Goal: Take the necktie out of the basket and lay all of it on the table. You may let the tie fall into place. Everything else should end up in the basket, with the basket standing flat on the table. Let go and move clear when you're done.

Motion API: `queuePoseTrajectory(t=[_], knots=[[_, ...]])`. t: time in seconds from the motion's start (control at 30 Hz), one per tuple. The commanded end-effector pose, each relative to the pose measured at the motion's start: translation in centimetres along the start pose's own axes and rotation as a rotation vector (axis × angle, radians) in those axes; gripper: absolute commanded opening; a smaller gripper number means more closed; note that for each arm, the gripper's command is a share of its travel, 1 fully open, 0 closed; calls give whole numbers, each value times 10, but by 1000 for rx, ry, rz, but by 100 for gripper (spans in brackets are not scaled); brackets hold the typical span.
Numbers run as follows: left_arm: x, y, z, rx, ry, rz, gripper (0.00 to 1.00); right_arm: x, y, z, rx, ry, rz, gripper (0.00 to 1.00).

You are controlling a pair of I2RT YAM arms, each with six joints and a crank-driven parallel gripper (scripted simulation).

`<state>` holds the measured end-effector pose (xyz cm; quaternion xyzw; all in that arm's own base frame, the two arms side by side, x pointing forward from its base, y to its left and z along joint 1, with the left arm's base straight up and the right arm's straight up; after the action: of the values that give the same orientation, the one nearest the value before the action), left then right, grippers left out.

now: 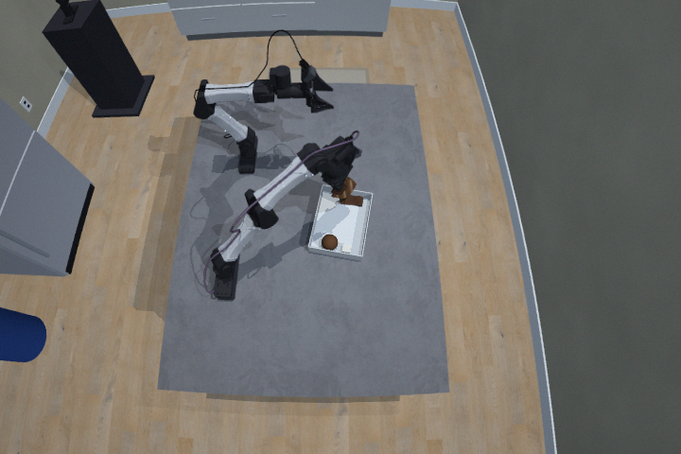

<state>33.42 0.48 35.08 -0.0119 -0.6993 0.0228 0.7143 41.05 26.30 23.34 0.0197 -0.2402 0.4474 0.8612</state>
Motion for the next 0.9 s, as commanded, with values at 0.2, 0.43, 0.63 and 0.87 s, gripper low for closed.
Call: queuePoseTrajectory(t=[0.2, 0.43, 0.63, 0.87], knots=[[0, 0, 0, 0, 0, 0, 100, 43, -14, 51, 101, 257, -8, 5], [0, 0, 0, 0, 0, 0, 100, 45, -16, 62, 88, 221, -8, 5], [0, 0, 0, 0, 0, 0, 100, 44, -16, 65, 79, 199, -7, 5], [0, 0, 0, 0, 0, 0, 100, 37, -18, 67, 78, 195, -6, 5]])
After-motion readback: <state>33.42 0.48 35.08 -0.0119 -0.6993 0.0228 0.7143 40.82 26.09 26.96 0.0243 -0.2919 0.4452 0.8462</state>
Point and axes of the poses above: on each arm, the point where the finger pads meet when closed, its own z axis back along the fingers, its own y axis across the jaws, x = y × z, the point moved 5 cm from there along z, back along the fingers, and after that the axes turned 3 degrees about z, right-handed, at the moved point
